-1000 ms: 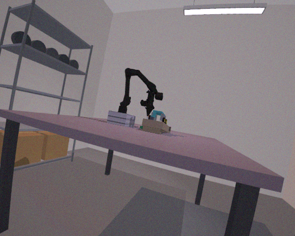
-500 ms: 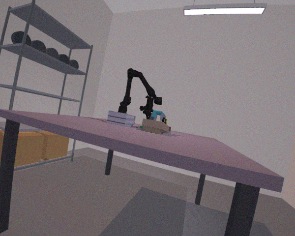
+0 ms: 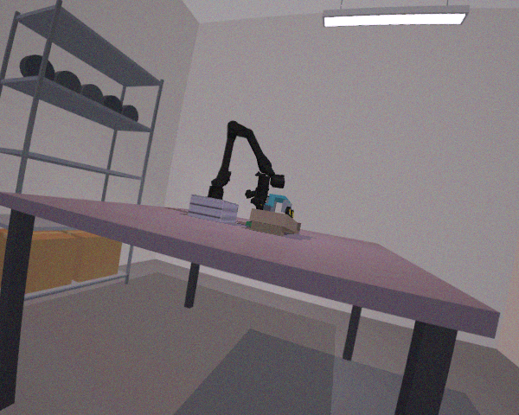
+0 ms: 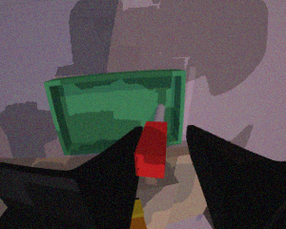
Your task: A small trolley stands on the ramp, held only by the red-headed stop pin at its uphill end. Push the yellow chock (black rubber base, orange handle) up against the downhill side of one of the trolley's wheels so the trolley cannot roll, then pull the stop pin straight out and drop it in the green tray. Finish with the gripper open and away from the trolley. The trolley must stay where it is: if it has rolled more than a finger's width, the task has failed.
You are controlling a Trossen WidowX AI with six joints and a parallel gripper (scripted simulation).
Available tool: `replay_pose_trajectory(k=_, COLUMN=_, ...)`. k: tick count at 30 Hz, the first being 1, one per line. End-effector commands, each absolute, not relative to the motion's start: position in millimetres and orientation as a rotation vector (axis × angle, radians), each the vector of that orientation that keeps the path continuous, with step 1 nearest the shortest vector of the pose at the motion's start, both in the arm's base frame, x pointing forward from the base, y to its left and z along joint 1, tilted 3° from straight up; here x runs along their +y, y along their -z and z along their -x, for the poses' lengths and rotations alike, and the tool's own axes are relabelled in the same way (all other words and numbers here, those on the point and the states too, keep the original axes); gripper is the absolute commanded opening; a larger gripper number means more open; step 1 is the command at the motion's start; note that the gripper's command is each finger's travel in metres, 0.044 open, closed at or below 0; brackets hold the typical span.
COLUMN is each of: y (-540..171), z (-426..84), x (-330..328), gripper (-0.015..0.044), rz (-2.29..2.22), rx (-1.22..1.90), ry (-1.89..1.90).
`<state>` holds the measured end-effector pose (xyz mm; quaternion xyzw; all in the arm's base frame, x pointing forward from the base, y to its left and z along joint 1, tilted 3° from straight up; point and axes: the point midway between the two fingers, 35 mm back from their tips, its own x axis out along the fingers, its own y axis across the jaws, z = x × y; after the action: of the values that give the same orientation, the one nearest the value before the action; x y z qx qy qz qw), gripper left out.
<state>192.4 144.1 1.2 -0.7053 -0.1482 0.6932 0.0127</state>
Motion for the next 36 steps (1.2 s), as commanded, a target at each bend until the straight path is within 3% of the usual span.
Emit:
replay_pose_trajectory(k=1, y=-0.1, z=-192.7, x=142.2, gripper=0.0190, rz=2.197, rx=-0.468, ry=-2.160)
replay_pose_trajectory(k=36, y=11.4, z=-198.3, x=119.0, gripper=0.0190, rz=2.198, rx=-0.466, ry=-2.162)
